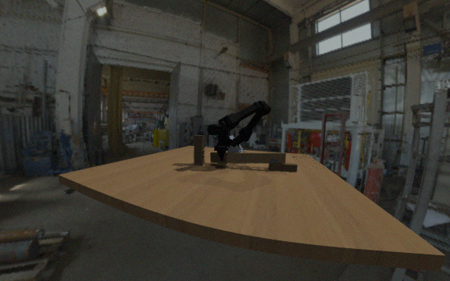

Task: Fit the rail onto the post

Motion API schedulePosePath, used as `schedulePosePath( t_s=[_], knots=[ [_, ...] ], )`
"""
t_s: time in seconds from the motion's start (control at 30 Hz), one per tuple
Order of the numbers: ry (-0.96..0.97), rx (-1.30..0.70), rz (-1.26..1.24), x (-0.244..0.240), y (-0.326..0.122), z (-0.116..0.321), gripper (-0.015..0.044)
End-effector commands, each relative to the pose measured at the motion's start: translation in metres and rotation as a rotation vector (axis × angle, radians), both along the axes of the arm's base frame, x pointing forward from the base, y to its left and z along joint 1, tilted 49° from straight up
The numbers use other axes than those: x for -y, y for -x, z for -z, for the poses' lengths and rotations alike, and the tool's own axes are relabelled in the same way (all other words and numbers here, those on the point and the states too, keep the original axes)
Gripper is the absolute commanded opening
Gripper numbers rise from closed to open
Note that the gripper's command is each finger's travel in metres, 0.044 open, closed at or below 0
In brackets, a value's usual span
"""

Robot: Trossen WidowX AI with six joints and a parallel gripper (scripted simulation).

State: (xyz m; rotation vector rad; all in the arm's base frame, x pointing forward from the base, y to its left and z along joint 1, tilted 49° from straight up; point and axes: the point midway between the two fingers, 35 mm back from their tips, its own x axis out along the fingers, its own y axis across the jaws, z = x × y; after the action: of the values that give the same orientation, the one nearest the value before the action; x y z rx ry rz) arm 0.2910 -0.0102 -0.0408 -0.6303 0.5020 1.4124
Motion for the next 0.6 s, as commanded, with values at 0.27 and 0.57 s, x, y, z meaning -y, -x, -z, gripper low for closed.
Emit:
schedulePosePath(
  t_s=[0.27,0.57],
  knots=[
    [-0.004,0.01,0.007,0.0066,-0.0025,-0.0061,0.0],
    [-0.004,0.01,0.007,0.01,-0.0019,-0.0091,0.0]
  ],
)
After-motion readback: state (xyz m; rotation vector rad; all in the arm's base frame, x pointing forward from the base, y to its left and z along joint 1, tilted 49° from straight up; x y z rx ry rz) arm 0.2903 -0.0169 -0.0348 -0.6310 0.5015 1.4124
